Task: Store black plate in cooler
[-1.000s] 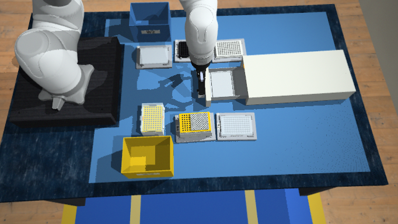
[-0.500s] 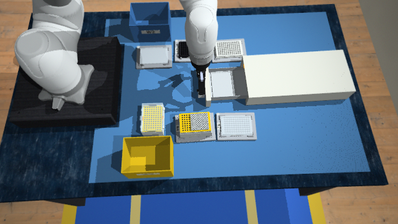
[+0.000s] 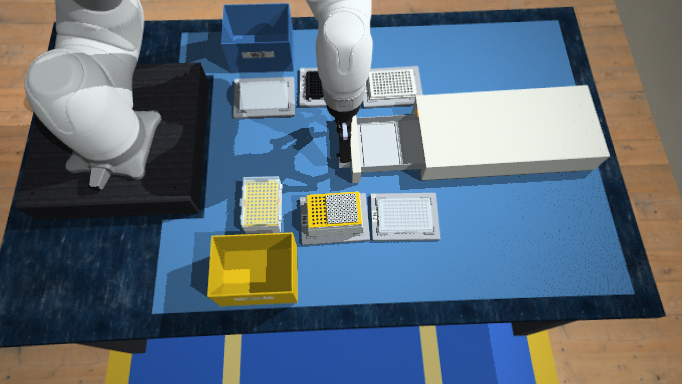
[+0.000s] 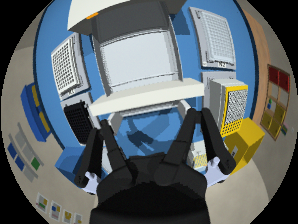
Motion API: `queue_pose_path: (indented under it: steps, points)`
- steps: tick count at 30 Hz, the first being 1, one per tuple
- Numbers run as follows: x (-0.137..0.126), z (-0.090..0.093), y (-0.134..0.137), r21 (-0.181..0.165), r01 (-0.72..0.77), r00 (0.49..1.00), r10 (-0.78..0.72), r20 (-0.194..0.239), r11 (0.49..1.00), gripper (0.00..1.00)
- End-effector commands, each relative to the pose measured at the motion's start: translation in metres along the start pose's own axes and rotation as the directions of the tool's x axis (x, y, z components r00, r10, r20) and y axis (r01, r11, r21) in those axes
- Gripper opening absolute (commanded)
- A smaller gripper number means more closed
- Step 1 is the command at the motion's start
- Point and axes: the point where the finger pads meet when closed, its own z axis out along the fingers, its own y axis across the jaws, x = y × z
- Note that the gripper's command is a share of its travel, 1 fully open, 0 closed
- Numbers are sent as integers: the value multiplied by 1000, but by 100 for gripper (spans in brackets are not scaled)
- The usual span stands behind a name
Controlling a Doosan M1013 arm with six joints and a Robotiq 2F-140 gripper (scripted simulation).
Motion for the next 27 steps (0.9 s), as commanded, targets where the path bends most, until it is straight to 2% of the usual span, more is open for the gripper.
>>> queue_pose_path:
  steps: [1, 27]
  points:
    - [-2, 0, 0, 0, 0, 1000, 0, 0, 1000, 0]
    - [-15, 0, 0, 0, 0, 1000, 0, 0, 1000, 0]
